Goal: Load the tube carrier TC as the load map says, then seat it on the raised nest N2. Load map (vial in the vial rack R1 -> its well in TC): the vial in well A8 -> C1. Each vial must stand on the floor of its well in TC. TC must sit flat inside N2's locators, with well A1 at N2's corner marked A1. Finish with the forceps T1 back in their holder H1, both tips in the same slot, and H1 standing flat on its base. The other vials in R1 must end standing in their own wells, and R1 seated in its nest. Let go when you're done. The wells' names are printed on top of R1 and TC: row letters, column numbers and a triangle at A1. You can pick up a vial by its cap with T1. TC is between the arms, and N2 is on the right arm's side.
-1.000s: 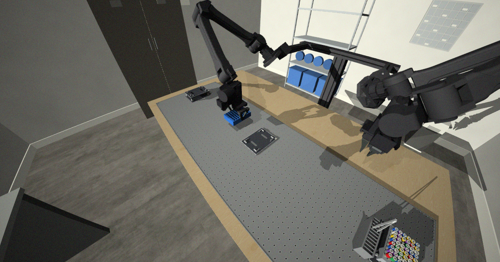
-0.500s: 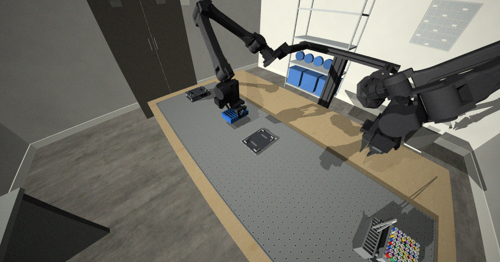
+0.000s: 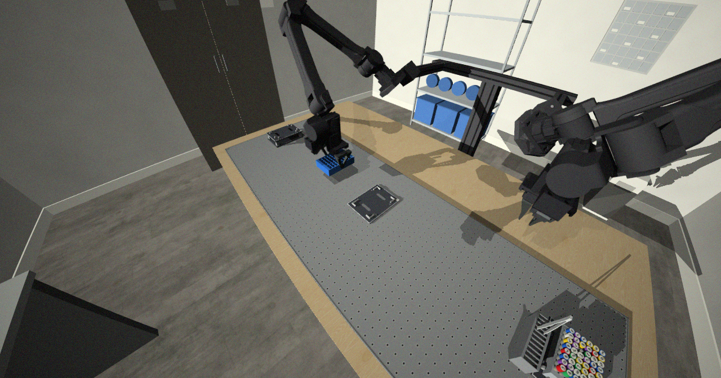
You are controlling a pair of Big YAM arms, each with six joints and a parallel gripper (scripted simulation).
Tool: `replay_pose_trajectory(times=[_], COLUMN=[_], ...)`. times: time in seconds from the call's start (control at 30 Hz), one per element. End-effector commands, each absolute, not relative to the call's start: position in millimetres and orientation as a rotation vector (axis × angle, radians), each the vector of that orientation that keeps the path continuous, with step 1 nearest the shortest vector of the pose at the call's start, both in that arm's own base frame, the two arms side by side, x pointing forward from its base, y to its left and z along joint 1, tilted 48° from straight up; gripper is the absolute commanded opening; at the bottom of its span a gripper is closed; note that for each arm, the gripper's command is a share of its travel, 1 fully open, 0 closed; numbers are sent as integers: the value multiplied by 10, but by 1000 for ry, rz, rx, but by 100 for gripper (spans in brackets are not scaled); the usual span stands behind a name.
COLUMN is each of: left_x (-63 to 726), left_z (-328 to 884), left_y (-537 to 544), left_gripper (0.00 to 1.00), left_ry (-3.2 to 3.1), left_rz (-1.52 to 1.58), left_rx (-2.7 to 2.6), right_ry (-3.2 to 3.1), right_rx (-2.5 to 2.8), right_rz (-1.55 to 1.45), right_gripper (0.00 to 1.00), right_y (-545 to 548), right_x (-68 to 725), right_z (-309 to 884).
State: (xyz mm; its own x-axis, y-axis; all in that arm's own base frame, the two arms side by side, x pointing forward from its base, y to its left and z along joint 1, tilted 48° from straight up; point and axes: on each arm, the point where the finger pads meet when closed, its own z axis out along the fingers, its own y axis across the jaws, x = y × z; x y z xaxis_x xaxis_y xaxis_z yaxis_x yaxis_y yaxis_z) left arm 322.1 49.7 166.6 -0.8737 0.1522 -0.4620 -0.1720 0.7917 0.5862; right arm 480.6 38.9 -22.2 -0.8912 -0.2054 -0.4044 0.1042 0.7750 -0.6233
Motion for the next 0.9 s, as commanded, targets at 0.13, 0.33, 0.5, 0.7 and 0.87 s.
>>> replay_pose_trajectory(times=[0.13,0.33,0.5,0.7,0.87], left_x=[3260,3260,3260,3260,3260], left_z=[1739,1739,1739,1739,1739], left_y=[493,493,493,493,493], left_gripper=[24,24,24,24,24], left_ry=[2470,2470,2470,2470,2470], left_rz=[870,870,870,870,870], left_rx=[-33,-33,-33,-33,-33], right_ry=[2480,2488,2484,2479,2486], right_rx=[-97,-65,-85,-94,-65], right_rz=[-893,-908,-903,-895,-908], right_gripper=[0,0,0,0,0], right_y=[402,198,221,197,8], right_x=[4857,4840,4828,4840,4826], right_z=[-20,22,63,140,188])
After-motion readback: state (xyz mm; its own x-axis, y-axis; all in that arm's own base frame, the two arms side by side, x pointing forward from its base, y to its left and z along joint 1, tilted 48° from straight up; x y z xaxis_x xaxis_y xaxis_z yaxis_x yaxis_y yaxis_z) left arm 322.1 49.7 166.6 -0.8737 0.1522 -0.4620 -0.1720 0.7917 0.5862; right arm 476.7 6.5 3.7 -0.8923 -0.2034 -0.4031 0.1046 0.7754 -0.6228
